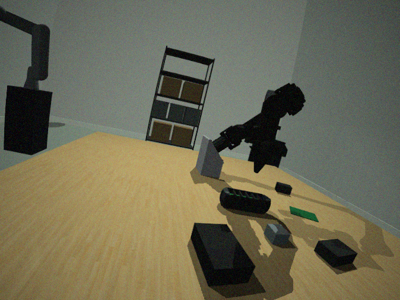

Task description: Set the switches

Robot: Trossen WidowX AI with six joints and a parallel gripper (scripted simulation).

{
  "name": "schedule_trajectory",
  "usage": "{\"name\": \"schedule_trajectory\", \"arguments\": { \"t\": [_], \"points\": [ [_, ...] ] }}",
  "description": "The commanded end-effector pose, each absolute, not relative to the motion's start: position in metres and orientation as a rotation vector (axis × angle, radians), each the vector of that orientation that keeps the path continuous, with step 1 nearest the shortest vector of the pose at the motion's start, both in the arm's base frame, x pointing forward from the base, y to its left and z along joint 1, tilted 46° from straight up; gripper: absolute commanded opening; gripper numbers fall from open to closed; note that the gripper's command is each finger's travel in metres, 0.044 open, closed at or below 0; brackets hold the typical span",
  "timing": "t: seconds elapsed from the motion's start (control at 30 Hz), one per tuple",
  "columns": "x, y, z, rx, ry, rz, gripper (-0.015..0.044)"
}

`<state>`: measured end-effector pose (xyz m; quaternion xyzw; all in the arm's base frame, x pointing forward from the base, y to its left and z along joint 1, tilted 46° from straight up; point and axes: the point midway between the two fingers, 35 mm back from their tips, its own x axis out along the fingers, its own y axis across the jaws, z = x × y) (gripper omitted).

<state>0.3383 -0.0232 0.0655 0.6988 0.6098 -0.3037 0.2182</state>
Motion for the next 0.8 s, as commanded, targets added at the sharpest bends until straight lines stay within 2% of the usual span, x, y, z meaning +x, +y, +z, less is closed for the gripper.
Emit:
{"name": "schedule_trajectory", "arguments": {
  "t": [0.0, 0.53, 0.6, 0.77],
  "points": [
    [0.338, -0.023, 0.065, 1.934, 1.688, -0.841, 0.0026],
    [0.338, -0.023, 0.065, 1.934, 1.688, -0.841, 0.0440],
    [0.338, -0.023, 0.065, 1.934, 1.688, -0.841, 0.0440],
    [0.378, 0.004, 0.025, 1.934, 1.684, -0.874, 0.0309]
  ]
}}
